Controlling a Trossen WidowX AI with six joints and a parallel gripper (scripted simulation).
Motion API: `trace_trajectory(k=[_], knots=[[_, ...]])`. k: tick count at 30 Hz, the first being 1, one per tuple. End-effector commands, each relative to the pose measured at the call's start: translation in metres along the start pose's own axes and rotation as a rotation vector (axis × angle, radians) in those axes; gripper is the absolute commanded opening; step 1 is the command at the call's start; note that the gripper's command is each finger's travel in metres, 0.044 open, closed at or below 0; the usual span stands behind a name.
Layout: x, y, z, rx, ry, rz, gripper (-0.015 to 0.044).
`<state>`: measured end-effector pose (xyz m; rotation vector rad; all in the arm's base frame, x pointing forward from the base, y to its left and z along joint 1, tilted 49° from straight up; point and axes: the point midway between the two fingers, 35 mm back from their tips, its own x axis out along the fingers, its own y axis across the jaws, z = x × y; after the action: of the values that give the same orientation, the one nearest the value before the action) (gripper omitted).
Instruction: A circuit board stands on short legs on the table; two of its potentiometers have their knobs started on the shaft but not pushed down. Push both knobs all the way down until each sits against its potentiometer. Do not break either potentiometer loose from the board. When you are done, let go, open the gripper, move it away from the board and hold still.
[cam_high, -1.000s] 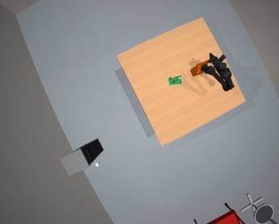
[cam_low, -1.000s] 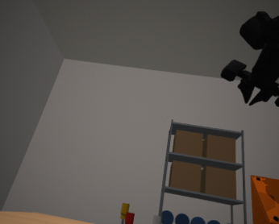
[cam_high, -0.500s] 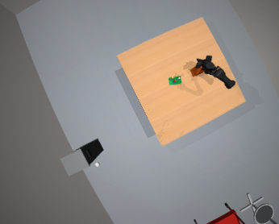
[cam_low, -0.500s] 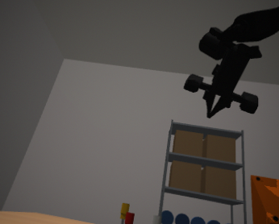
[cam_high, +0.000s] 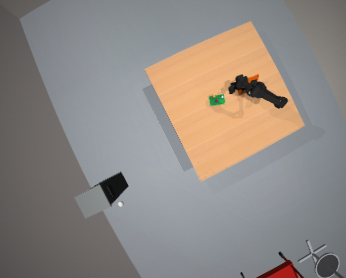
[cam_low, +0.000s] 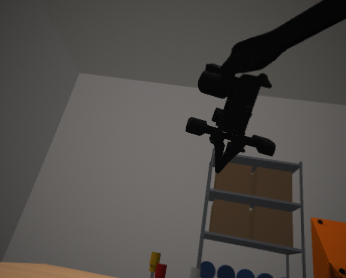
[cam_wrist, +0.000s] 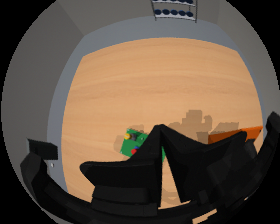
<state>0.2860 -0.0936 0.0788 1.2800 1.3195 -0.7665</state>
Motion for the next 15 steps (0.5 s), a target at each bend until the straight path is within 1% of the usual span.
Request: trace_trajectory(k=[1,15], knots=[[0.021,0.020,-0.017,-0.061,0.126,0.000,0.0000],[0.097,0.073,-0.093,-0.215,0.566,0.002,0.0000]])
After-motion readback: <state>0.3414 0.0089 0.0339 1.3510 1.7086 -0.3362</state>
